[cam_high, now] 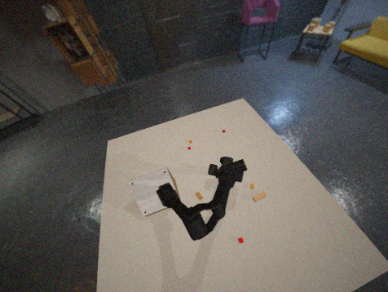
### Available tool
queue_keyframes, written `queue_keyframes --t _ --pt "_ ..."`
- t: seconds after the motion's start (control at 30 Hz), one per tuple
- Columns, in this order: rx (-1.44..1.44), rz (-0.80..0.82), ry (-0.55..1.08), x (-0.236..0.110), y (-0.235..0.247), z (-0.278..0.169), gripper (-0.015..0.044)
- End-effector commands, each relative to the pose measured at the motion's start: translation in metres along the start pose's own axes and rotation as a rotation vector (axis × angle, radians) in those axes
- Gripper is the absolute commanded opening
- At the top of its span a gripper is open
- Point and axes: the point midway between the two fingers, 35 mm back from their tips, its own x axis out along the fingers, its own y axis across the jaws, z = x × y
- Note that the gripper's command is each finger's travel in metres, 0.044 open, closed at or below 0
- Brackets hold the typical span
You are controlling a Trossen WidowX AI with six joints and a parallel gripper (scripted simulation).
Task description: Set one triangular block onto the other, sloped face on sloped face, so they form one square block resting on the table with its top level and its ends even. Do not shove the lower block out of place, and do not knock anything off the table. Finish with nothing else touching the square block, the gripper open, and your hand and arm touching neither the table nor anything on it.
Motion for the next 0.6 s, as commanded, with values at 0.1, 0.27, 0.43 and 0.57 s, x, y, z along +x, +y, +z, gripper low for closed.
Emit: queue_keyframes --t 0.1,0.27,0.43,0.57 --pt "0.002 0.003 -0.003 -0.061 -0.003 0.005 0.0440" --pt "0.001 0.003 -0.002 -0.110 0.000 0.001 0.0440" --pt "-0.003 -0.007 -0.019 -0.105 -0.002 0.005 0.0440" --pt "-0.003 -0.007 -0.019 -0.105 -0.002 0.005 0.0440"
